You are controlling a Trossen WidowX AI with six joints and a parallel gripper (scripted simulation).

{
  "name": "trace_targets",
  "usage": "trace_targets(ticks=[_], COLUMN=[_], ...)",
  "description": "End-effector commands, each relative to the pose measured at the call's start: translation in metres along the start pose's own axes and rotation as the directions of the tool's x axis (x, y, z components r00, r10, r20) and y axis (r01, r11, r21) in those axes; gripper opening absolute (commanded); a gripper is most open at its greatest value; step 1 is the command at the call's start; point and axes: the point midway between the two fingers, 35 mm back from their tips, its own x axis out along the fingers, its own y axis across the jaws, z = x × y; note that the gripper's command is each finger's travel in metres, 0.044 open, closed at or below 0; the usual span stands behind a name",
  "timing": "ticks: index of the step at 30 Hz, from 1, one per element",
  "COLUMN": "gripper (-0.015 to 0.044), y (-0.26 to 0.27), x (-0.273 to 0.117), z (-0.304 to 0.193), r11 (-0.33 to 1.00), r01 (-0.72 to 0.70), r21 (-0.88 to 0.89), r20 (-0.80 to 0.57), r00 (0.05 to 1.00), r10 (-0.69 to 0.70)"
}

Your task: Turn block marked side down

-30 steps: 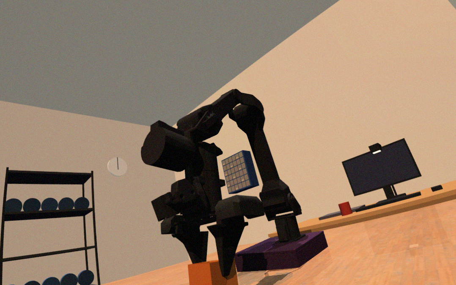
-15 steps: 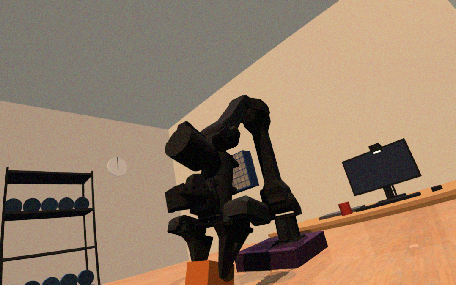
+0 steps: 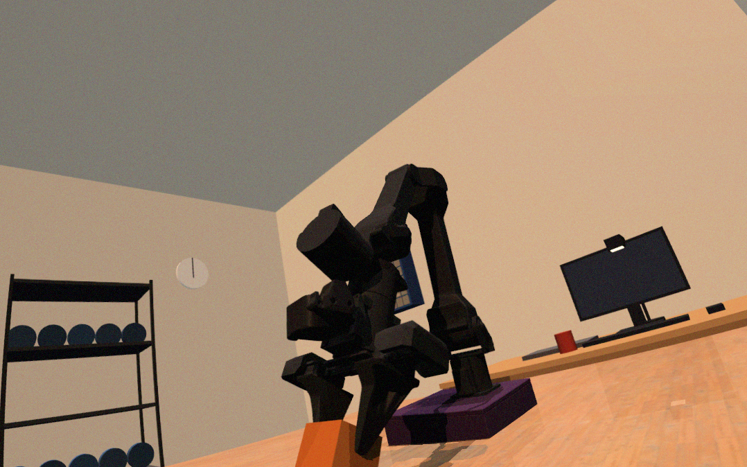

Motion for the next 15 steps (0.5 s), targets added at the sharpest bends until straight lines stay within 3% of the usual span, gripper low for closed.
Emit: trace_targets(ticks=[1, 15], gripper=[0.0, 0.0], y=[0.0, 0.002], x=[0.008, 0.03], z=[-0.001, -0.006], r11=[1.0, 1.0], r01=[0.005, 0.008], r21=[0.0, -0.006], r20=[0.047, 0.252], r00=[0.999, 0.968], r10=[-0.005, -0.006])
